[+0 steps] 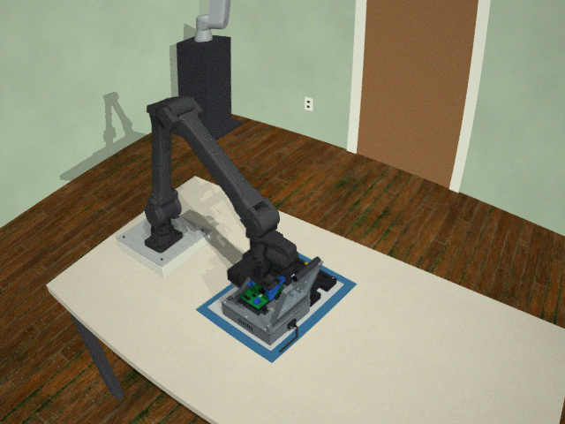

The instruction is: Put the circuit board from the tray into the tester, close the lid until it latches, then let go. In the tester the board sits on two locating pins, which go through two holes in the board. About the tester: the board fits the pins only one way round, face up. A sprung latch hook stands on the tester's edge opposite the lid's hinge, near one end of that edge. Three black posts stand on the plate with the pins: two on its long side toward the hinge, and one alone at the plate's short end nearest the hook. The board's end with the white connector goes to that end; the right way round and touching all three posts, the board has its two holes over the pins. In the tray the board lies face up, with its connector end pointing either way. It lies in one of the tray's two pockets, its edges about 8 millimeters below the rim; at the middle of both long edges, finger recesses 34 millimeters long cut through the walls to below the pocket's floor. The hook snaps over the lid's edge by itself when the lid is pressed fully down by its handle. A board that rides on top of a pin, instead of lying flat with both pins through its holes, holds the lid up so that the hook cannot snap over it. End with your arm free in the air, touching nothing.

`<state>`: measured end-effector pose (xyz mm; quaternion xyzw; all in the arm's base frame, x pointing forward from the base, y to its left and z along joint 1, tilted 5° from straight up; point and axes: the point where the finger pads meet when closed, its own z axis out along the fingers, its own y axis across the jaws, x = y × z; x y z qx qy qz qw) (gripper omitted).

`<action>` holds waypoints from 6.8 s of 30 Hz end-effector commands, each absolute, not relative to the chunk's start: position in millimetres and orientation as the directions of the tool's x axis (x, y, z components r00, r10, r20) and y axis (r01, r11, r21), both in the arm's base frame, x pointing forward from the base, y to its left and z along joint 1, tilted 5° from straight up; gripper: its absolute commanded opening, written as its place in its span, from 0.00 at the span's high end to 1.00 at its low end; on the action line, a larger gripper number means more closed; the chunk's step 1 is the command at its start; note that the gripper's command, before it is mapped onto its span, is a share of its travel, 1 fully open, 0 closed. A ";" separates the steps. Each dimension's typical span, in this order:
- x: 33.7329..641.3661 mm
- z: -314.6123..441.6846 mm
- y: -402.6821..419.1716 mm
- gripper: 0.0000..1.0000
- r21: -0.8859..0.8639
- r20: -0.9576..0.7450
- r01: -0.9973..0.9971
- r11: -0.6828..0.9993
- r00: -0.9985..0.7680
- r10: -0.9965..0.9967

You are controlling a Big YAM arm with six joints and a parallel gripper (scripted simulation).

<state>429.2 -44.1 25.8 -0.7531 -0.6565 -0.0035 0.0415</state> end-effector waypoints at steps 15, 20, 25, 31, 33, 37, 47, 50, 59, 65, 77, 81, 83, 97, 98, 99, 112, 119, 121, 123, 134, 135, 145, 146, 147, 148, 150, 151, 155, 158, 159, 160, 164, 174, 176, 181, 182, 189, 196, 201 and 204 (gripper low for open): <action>450.1 49.2 -44.8 0.28 0.020 0.057 0.991 -0.136 0.134 0.989; 450.2 49.4 -44.8 0.28 0.021 0.057 0.991 -0.135 0.134 0.989; 450.3 49.5 -44.8 0.28 0.021 0.057 0.991 -0.135 0.134 0.989; 450.3 49.5 -44.8 0.28 0.021 0.057 0.991 -0.135 0.134 0.989; 450.3 49.5 -44.8 0.28 0.021 0.057 0.991 -0.135 0.134 0.989; 450.3 49.6 -44.8 0.28 0.021 0.057 0.990 -0.136 0.135 0.989; 450.3 49.5 -44.8 0.28 0.021 0.057 0.990 -0.137 0.136 0.989; 450.1 49.3 -44.8 0.28 0.021 0.057 0.990 -0.137 0.136 0.989; 446.9 46.9 -44.2 0.28 0.015 0.057 0.990 -0.137 0.136 0.989; 441.1 42.7 -43.2 0.28 0.003 0.057 0.991 -0.137 0.136 0.989; 438.3 41.0 -42.1 0.28 -0.001 0.057 0.991 -0.135 0.135 0.989; 438.1 40.9 -41.8 0.28 -0.001 0.057 0.991 -0.135 0.135 0.989; 437.3 40.2 -41.6 0.28 -0.002 0.057 0.991 -0.135 0.134 0.989; 440.1 42.4 -41.6 0.28 0.003 0.057 0.991 -0.134 0.134 0.989; 440.7 42.9 -41.7 0.28 0.004 0.057 0.991 -0.134 0.134 0.989; 441.3 43.3 -41.8 0.28 0.006 0.057 0.991 -0.134 0.133 0.989; 443.9 45.3 -42.2 0.28 0.011 0.057 0.991 -0.134 0.133 0.989; 444.2 45.6 -42.3 0.28 0.012 0.057 0.991 -0.134 0.133 0.989; 444.3 45.6 -42.3 0.28 0.012 0.057 0.991 -0.134 0.133 0.989; 444.3 45.6 -42.3 0.28 0.012 0.057 0.991 -0.134 0.133 0.989; 444.4 45.7 -42.3 0.28 0.012 0.057 0.991 -0.134 0.133 0.990; 444.4 45.7 -42.3 0.28 0.012 0.057 0.991 -0.133 0.132 0.990; 444.2 45.5 -42.2 0.28 0.012 0.057 0.991 -0.132 0.132 0.990; 444.1 45.4 -42.2 0.28 0.012 0.057 0.991 -0.132 0.131 0.990; 444.0 45.2 -42.1 0.28 0.012 0.057 0.991 -0.132 0.131 0.990; 443.8 45.0 -42.0 0.28 0.011 0.057 0.991 -0.132 0.131 0.990; 443.2 44.3 -41.8 0.28 0.011 0.057 0.991 -0.132 0.131 0.990; 442.9 43.9 -41.7 0.28 0.010 0.057 0.991 -0.132 0.131 0.990; 440.9 42.1 -41.3 0.28 0.007 0.057 0.991 -0.133 0.132 0.990; 439.0 40.6 -41.2 0.28 0.003 0.057 0.991 -0.134 0.133 0.989; 439.0 40.6 -41.2 0.28 0.003 0.057 0.991 -0.134 0.133 0.989; 439.0 40.6 -41.2 0.28 0.003 0.057 0.991 -0.134 0.133 0.989; 436.5 39.1 -41.0 0.28 -0.003 0.057 0.991 -0.134 0.134 0.989; 434.1 37.7 -40.8 0.28 -0.009 0.057 0.991 -0.134 0.134 0.989; 434.0 37.7 -40.8 0.28 -0.009 0.057 0.991 -0.134 0.134 0.989; 439.4 41.4 -41.5 0.28 0.002 0.057 0.991 -0.134 0.134 0.989; 440.4 42.1 -41.6 0.28 0.005 0.057 0.991 -0.134 0.134 0.989; 444.2 44.6 -42.0 0.28 0.013 0.057 0.991 -0.134 0.133 0.989; 445.2 45.3 -42.1 0.28 0.015 0.057 0.991 -0.134 0.133 0.989; 445.6 45.6 -42.2 0.28 0.016 0.057 0.991 -0.134 0.133 0.989; 445.7 45.5 -42.2 0.28 0.016 0.057 0.991 -0.134 0.133 0.989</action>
